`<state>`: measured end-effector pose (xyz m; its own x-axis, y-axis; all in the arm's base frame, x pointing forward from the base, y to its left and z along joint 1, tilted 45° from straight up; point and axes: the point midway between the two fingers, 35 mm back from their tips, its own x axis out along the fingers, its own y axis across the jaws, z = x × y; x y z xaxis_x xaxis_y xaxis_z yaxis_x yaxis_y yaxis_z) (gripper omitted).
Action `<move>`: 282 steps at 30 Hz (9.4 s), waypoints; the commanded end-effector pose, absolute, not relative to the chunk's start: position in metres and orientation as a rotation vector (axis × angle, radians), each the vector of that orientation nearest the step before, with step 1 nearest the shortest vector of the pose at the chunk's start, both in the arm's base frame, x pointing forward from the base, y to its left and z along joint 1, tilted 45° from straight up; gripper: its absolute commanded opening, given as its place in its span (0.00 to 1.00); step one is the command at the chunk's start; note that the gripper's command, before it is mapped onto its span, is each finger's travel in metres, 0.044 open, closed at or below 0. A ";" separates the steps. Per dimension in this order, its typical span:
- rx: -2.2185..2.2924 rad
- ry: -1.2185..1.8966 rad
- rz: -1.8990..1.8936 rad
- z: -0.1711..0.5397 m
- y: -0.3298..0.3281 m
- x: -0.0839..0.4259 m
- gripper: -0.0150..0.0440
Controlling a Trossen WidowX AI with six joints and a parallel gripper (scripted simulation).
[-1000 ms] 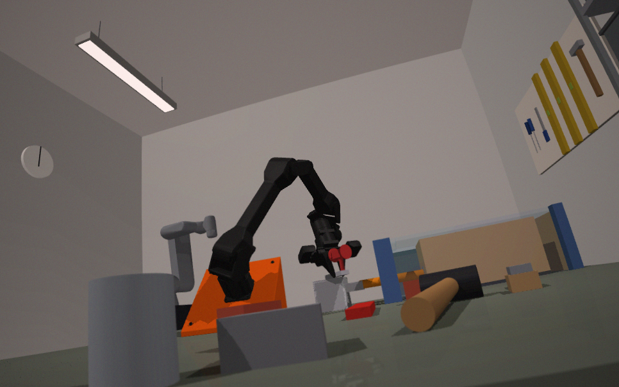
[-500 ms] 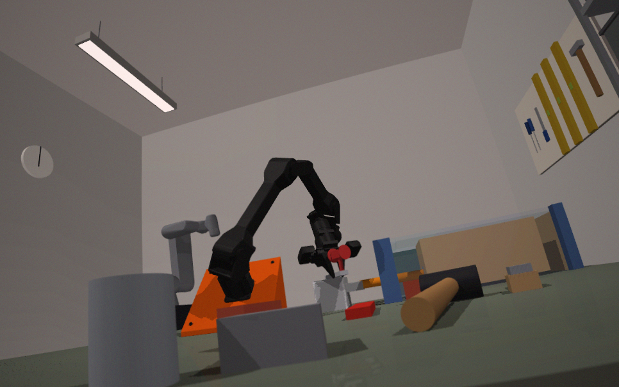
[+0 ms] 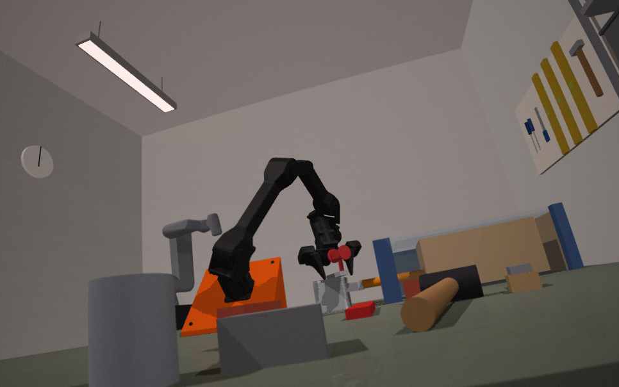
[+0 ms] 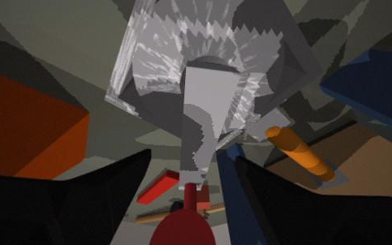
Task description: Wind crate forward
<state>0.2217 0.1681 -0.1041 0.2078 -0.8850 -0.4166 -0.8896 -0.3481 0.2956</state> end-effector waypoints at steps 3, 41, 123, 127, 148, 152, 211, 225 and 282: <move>-2.427 1.775 0.856 -0.099 0.175 0.222 1.00; -2.266 1.577 1.188 -0.015 0.258 0.214 0.91; -1.706 1.415 1.800 0.005 0.217 0.242 1.00; -1.706 1.415 1.800 0.002 0.214 0.242 1.00; -1.708 1.416 1.799 -0.023 0.191 0.245 1.00; -1.708 1.416 1.799 -0.028 0.186 0.245 1.00; -1.709 1.417 1.798 -0.048 0.167 0.247 0.25; -1.709 1.417 1.797 -0.053 0.172 0.257 0.25; -1.709 1.410 1.795 -0.103 0.227 0.298 0.25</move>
